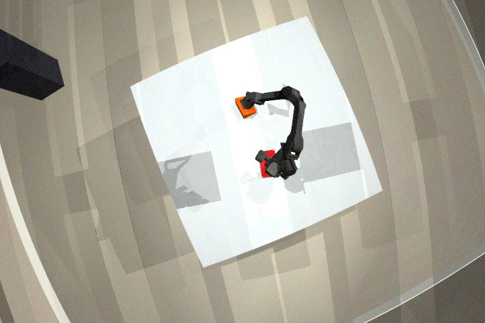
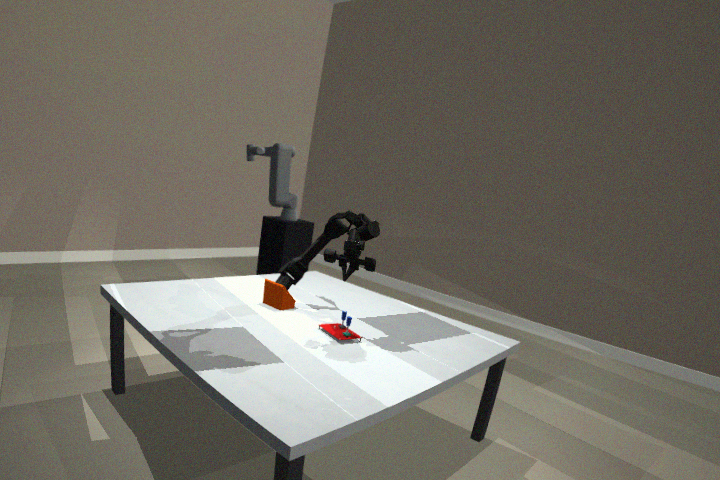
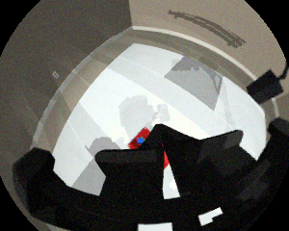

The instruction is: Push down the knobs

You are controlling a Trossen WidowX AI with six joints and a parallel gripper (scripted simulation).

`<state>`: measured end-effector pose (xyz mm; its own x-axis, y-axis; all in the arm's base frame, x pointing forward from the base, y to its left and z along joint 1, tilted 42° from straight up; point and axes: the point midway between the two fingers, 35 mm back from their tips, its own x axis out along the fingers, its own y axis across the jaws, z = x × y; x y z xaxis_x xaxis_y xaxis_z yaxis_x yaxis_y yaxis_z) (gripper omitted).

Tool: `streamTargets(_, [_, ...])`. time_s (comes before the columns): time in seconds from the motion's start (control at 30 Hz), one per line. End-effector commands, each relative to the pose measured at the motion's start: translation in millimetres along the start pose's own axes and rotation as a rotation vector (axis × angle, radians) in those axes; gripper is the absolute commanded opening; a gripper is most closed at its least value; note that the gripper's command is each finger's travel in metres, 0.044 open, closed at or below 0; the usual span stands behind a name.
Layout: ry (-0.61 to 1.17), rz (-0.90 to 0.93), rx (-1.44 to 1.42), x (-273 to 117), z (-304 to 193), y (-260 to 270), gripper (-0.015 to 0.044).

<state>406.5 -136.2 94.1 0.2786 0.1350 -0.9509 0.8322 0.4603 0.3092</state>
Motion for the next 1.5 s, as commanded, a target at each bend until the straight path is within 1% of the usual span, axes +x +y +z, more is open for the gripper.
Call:
streamTargets(0.0, [0.101, 0.002, -0.07, 8.7, -17.3, 1.1, 0.0])
streamTargets(0.33, [0.38, 0.051, -0.231, 22.3, -64.3, 2.7, 0.0])
streamTargets(0.67, [0.634, 0.156, -0.343, 24.0, -106.1, 8.1, 0.0])
streamTargets(0.83, [0.649, 0.164, -0.348, 25.1, -109.4, 8.7, 0.0])
streamTargets(0.97, [0.649, 0.165, -0.348, 39.4, -120.8, 9.6, 0.0])
streamTargets(1.47, [0.649, 0.165, -0.348, 51.4, -130.1, 10.4, 0.0])
